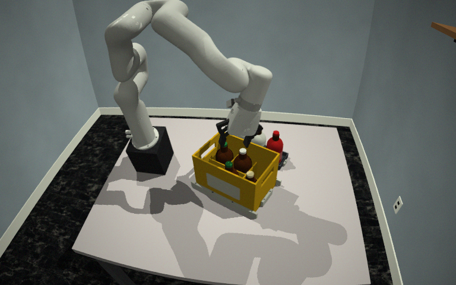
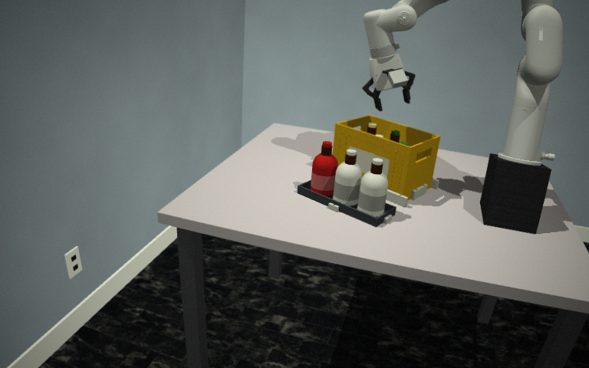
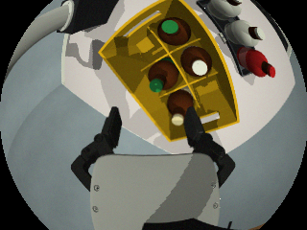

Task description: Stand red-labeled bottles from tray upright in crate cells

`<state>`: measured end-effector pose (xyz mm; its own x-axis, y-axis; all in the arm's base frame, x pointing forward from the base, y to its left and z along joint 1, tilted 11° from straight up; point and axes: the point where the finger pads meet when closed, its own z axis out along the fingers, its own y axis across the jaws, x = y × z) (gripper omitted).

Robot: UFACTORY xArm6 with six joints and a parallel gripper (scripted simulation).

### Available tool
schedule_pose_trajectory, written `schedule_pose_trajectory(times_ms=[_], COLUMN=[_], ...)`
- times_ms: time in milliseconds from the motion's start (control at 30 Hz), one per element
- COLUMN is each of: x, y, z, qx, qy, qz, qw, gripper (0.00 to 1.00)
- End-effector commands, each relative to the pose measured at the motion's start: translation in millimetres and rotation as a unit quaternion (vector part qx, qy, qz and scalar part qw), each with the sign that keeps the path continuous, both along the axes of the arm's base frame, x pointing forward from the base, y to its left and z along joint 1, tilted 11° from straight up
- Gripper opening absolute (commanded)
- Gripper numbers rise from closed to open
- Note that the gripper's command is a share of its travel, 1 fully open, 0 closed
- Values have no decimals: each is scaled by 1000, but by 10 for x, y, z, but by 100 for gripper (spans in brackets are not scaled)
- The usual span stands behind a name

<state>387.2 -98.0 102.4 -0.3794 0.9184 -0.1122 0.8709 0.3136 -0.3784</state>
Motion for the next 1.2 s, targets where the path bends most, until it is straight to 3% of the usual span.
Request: schedule_pose_trajectory(times_ms=[0, 67, 300, 600, 633, 1167], x=[-24, -69, -149, -170, -170, -170], y=[-50, -81, -115, -121, -121, -121], z=[-20, -39, -58, -60, -60, -60], qx=[5, 9, 16, 17, 17, 17], qy=[-52, -90, -150, -165, -165, -165], qz=[-6, -15, -30, -34, -34, -34], qw=[999, 996, 988, 986, 986, 986], gripper=[100, 100, 100, 100, 0, 0])
